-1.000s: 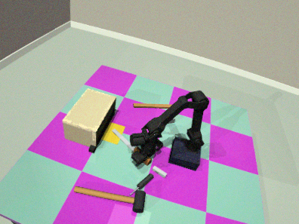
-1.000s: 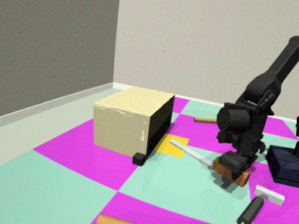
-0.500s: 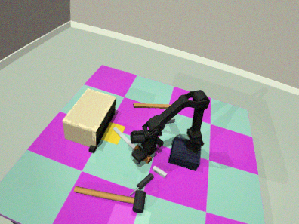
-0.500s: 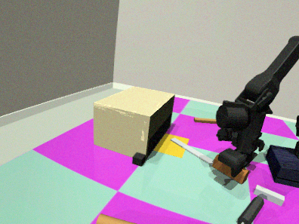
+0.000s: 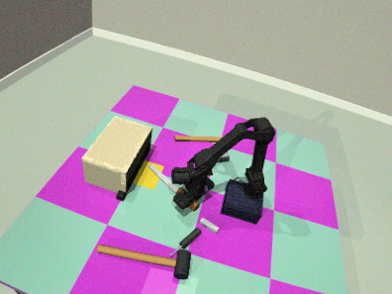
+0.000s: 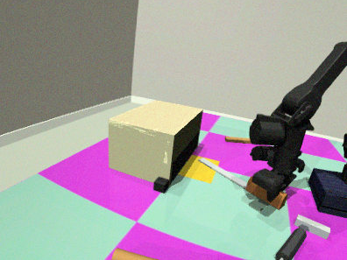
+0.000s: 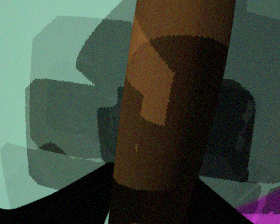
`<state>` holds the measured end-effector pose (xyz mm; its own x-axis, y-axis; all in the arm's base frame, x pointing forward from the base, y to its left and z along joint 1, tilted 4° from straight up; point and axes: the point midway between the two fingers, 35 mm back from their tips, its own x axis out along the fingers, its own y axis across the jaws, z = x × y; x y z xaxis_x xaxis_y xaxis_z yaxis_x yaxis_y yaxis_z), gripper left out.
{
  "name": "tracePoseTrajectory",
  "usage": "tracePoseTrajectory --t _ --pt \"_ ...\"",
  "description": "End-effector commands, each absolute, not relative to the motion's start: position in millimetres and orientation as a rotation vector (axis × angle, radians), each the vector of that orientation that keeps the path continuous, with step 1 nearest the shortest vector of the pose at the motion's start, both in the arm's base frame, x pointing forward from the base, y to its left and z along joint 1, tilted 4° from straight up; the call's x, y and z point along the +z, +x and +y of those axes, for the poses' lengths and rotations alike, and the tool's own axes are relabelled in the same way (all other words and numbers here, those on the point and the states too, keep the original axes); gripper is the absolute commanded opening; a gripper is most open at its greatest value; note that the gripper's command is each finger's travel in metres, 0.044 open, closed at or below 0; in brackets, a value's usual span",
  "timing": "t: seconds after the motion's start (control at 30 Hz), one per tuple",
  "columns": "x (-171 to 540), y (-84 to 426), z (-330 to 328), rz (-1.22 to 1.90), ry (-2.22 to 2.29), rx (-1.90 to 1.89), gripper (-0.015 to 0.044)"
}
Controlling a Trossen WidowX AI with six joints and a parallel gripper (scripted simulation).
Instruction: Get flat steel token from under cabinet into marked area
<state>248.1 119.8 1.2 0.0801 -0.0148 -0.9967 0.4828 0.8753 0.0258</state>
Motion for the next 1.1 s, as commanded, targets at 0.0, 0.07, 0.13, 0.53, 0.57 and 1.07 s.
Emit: tracePoseTrajectory --t 0.0,0.07,0.13,0.53,0.57,1.07 --pt "2.0 250.1 114.4 1.447 0.394 -0.385 0.0000" --pt "2.1 250.6 112.3 1.447 0.394 -0.385 0.0000" --pt "2.2 251.0 110.2 1.447 0.394 -0.385 0.0000" --pt "2.6 253.7 97.7 1.447 0.393 -0.385 0.0000" --pt "2.6 253.9 96.7 1.447 0.393 -0.386 0.0000" --pt "3.1 257.1 81.6 1.446 0.392 -0.386 0.0000"
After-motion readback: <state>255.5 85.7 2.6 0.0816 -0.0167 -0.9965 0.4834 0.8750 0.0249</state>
